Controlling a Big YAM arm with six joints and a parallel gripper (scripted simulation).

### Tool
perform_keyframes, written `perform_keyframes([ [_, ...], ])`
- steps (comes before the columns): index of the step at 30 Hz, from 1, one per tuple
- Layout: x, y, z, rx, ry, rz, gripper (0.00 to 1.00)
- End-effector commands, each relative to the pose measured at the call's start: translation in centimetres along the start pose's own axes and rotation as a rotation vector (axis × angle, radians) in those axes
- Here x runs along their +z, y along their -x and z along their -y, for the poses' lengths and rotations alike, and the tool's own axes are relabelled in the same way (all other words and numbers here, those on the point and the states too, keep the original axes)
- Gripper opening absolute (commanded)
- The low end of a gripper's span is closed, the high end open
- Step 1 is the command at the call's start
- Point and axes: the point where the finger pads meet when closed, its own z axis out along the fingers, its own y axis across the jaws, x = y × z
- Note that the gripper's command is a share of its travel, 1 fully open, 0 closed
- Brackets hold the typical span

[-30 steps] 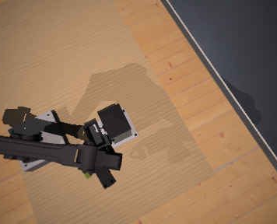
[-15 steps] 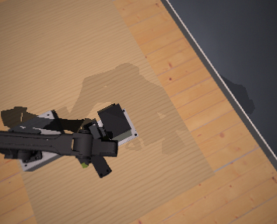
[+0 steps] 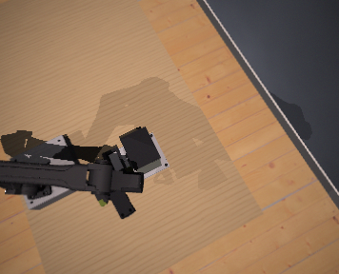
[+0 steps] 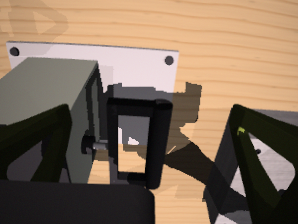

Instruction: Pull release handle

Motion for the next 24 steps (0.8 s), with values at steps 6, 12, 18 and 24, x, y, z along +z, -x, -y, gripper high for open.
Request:
perform_keyframes([
  [6, -1.8, 1.1, -0.5, 0.024, 0.038, 0.033, 1.0],
  [12, 0.1, -4.1, 0.0, 0.033, 0.009, -0.006, 1.0],
  [18, 0.6, -7.4, 0.3, 0.054, 0.003, -0.019, 1.0],
  [24, 0.6, -7.4, 0.3, 0.054, 0.003, -0.019, 1.0],
])
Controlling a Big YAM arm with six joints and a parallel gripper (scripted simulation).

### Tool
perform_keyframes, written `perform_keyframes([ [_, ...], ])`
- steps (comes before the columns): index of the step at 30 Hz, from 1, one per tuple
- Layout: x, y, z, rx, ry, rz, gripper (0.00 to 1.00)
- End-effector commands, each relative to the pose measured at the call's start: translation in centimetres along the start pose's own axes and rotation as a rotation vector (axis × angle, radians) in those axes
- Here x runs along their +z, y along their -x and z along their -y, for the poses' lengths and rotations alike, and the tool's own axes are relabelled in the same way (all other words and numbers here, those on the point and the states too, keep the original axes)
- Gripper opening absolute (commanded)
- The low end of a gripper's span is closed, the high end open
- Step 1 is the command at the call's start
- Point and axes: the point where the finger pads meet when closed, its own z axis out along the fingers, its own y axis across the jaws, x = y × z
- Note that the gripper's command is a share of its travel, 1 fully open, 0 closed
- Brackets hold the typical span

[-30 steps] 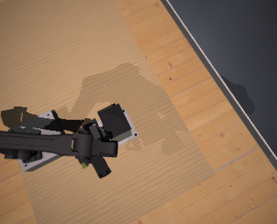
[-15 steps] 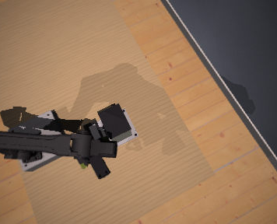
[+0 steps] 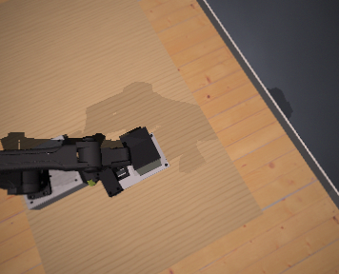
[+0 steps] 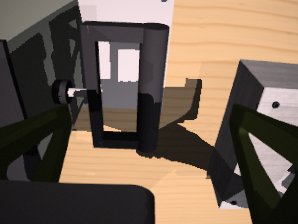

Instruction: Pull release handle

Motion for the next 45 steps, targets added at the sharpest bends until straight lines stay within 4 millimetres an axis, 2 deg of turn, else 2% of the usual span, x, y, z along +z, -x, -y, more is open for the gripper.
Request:
perform_keyframes([
  [1, -0.9, 0.5, -0.3, 0.04, 0.025, 0.014, 1.0],
  [26, -1.7, 1.1, -0.5, 0.059, 0.046, 0.026, 1.0],
  [27, -0.6, -0.6, -0.2, 0.047, 0.023, 0.009, 1.0],
  [28, -0.5, -1.5, -0.1, 0.053, 0.021, 0.005, 1.0],
  [31, -0.2, -2.9, 0.1, 0.062, 0.018, -0.001, 1.0],
  [45, -0.3, -3.0, 0.1, 0.068, 0.025, 0.0, 1.0],
])
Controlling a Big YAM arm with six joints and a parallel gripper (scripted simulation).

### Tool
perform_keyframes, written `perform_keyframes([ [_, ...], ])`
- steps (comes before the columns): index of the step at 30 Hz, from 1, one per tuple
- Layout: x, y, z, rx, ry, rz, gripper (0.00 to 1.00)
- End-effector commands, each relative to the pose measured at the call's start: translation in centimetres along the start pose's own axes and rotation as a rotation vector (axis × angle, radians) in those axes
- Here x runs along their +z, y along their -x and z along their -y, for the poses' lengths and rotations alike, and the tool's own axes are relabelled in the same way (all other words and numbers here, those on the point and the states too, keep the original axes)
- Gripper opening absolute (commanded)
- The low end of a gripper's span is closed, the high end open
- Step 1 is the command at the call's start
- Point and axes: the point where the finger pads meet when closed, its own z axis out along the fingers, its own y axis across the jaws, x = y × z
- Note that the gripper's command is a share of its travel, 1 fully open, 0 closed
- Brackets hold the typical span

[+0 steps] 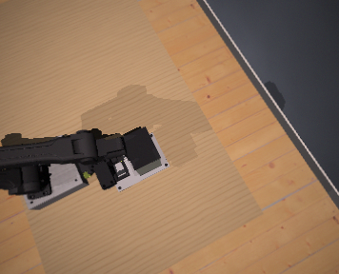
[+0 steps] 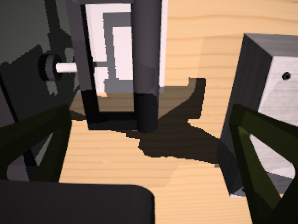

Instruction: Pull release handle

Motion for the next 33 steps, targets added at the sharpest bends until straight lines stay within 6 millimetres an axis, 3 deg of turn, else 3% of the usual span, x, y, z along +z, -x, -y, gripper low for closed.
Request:
perform_keyframes([
  [1, -0.7, -0.03, -0.14, 0.015, 0.03, 0.005, 1.0],
  [23, -0.7, -0.16, -0.02, 0.016, 0.036, 0.004, 1.0],
  [24, -0.7, -0.16, -0.02, 0.016, 0.036, 0.004, 0.0],
  [33, -0.7, -0.16, -0.02, 0.016, 0.036, 0.004, 0.0],
])
